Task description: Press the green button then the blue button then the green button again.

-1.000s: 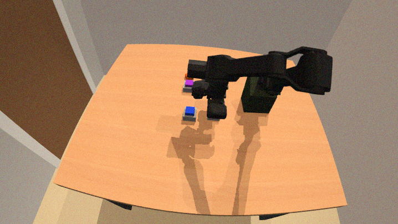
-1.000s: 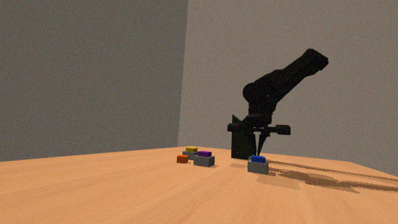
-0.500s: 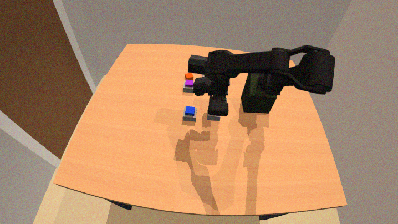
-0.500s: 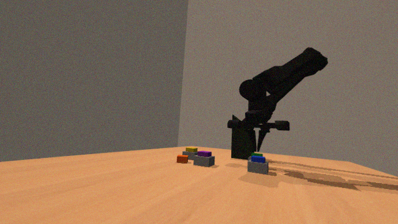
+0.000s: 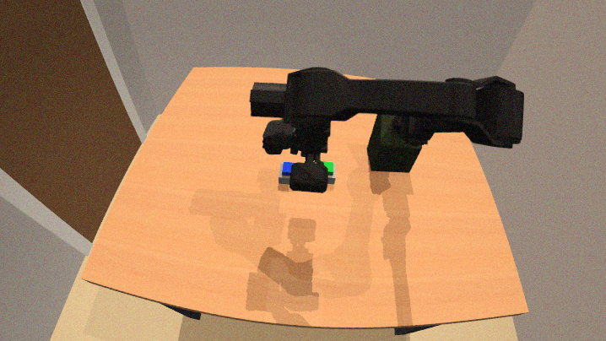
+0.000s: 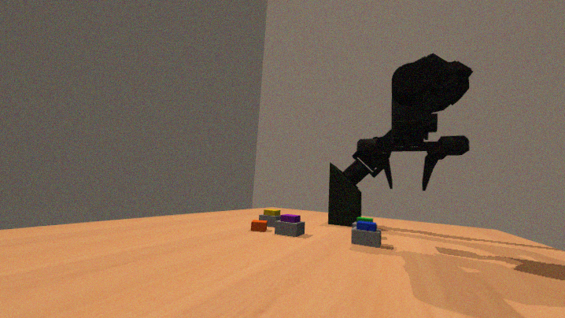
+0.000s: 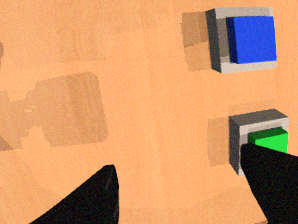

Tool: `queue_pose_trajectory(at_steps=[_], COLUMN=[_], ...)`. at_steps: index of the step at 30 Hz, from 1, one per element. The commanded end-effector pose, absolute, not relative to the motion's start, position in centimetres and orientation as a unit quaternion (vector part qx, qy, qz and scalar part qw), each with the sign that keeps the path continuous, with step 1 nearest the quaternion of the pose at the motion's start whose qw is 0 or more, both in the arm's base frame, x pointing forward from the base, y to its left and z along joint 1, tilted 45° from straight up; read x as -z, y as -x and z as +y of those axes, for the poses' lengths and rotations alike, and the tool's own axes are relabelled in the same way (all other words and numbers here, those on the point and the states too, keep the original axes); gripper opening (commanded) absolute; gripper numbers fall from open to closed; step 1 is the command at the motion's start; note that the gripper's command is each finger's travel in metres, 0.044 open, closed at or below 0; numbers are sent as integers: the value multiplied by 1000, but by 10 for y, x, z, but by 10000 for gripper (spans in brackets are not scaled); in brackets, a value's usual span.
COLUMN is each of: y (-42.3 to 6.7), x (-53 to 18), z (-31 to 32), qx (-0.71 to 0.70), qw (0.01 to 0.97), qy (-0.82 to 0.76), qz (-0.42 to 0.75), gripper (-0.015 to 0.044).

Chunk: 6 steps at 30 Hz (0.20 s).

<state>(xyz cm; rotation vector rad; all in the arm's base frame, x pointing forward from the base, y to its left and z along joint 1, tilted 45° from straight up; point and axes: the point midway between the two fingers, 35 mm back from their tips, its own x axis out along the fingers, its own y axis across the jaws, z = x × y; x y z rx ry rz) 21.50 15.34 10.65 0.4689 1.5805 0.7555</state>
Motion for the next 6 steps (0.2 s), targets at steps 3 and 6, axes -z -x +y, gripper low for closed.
queue_pose_trajectory(at_steps=[3, 6], y=[-218, -218], x=[-152, -152], z=[172, 172], qx=[-331, -331], qw=[616, 616], qy=[-207, -207], qz=[684, 684], gripper=[400, 400])
